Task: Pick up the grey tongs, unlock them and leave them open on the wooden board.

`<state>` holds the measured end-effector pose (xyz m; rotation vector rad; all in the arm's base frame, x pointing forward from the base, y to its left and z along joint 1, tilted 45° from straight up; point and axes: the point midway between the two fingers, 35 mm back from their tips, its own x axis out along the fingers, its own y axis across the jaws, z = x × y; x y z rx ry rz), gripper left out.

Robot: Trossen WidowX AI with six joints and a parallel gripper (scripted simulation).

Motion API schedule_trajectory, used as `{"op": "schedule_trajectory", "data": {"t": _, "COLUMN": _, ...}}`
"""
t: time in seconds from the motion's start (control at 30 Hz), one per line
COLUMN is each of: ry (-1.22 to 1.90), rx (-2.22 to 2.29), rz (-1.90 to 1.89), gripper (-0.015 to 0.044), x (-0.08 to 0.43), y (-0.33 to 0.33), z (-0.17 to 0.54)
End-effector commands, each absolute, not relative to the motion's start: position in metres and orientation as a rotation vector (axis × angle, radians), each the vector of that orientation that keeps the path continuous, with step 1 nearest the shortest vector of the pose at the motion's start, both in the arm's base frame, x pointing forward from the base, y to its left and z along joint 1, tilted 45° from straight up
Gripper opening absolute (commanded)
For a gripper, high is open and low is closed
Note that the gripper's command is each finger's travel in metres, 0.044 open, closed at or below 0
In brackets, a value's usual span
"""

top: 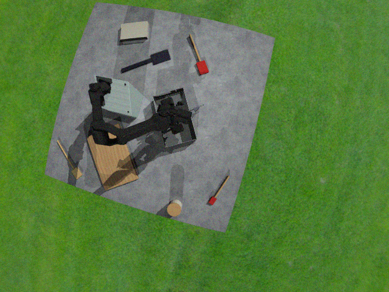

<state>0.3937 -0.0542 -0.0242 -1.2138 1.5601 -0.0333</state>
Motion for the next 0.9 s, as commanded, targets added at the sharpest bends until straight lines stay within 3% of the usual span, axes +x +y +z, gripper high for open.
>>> {"op": "schedule_trajectory", "data": {"t": 0.0, "ry": 1.566, "rx": -1.223, "rz": -0.029, "gripper": 0.0440, "x": 0.393, "y": -0.060, "z": -0.031}}
{"op": "schedule_trajectory", "data": {"t": 0.47, "ry": 1.567, "rx": -1.225, "rz": -0.031, "gripper": 0.0440, "x": 0.394, "y": -0.074, "z": -0.044}}
{"op": "schedule_trajectory", "data": {"t": 0.87, "ry": 1.562, "rx": -1.216, "rz": -0.036, "gripper": 0.0125, "x": 0.395, "y": -0.072, "z": -0.040}}
